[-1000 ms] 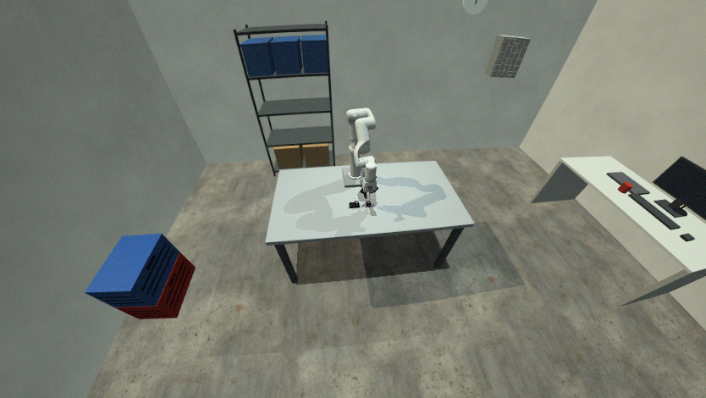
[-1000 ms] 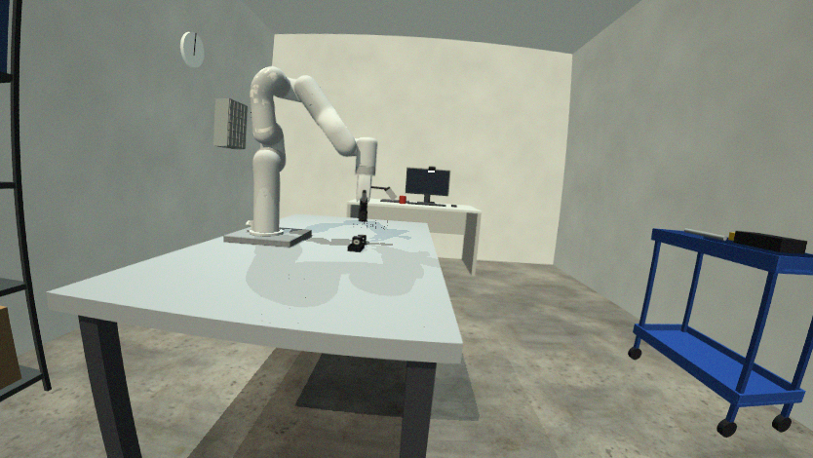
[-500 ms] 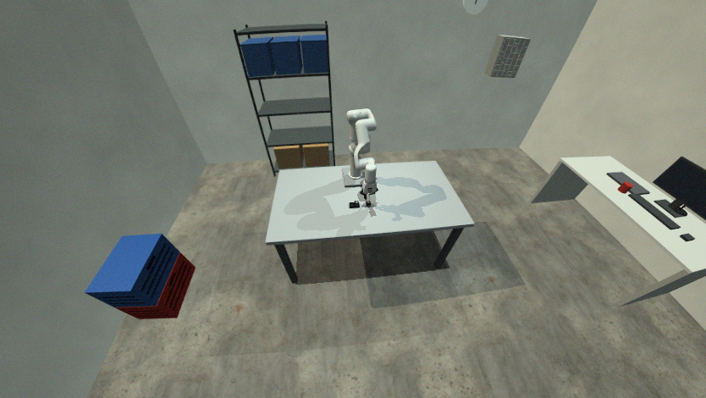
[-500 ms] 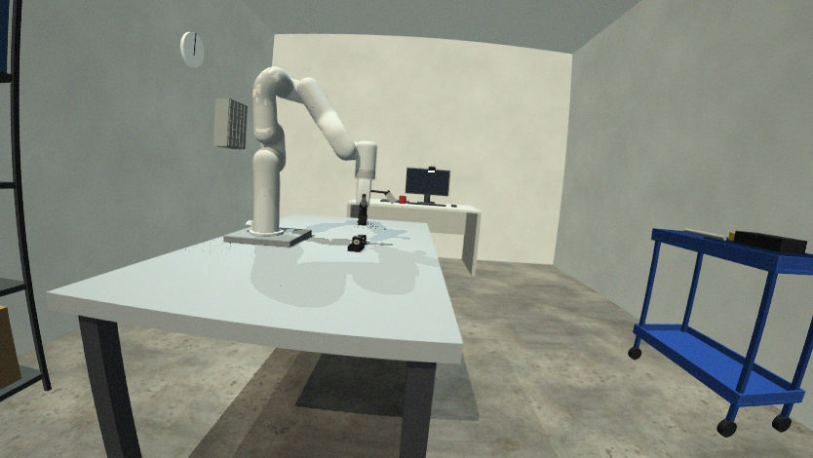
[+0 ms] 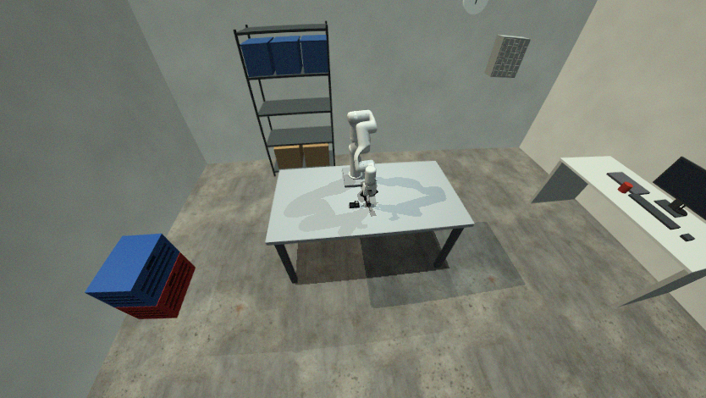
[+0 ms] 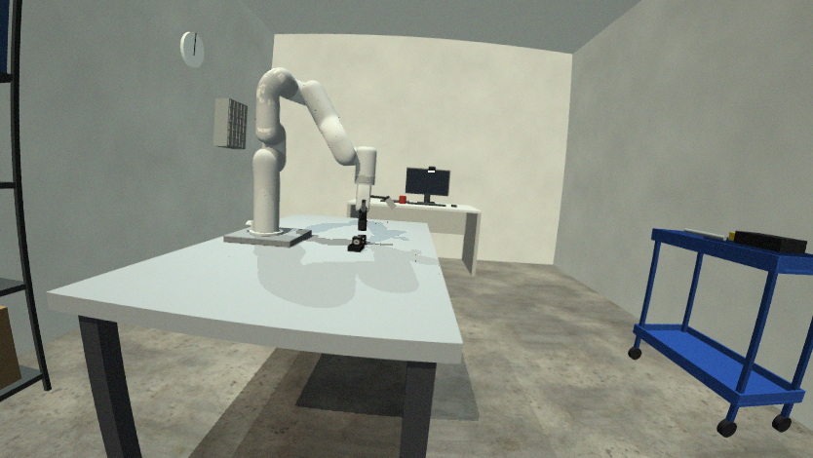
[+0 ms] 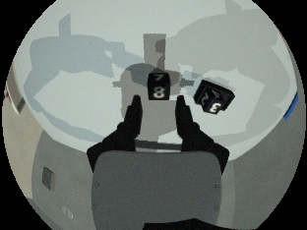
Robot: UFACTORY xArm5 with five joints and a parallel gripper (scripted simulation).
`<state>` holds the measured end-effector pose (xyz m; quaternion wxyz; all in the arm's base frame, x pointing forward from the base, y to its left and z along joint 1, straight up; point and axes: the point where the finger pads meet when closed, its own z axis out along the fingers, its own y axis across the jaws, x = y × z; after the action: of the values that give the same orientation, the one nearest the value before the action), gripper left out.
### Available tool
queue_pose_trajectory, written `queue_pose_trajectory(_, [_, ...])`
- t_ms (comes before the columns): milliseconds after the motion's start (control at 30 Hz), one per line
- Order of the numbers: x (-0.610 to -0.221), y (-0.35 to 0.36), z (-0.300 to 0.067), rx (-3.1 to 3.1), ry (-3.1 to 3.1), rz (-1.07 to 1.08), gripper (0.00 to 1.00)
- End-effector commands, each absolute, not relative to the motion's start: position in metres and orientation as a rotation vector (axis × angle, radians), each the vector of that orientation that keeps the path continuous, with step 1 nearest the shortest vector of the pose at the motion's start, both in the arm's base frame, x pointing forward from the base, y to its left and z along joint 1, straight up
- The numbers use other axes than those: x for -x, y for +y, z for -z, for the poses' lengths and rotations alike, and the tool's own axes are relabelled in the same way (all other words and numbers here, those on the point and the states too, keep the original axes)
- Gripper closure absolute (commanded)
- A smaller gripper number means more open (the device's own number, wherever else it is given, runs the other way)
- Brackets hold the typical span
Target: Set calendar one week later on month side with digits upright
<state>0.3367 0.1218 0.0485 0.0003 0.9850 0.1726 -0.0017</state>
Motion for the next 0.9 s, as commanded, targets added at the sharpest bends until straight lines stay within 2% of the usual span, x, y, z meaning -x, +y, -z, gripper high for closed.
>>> queue_pose_trajectory(0, [-0.3377, 0.1222, -0.0444, -3.094, 0.542, 0.001, 0.51])
queue_pose_trajectory(867, [-0.3377, 0.1224, -0.0349, -3.094, 0.542, 0.001, 0.51])
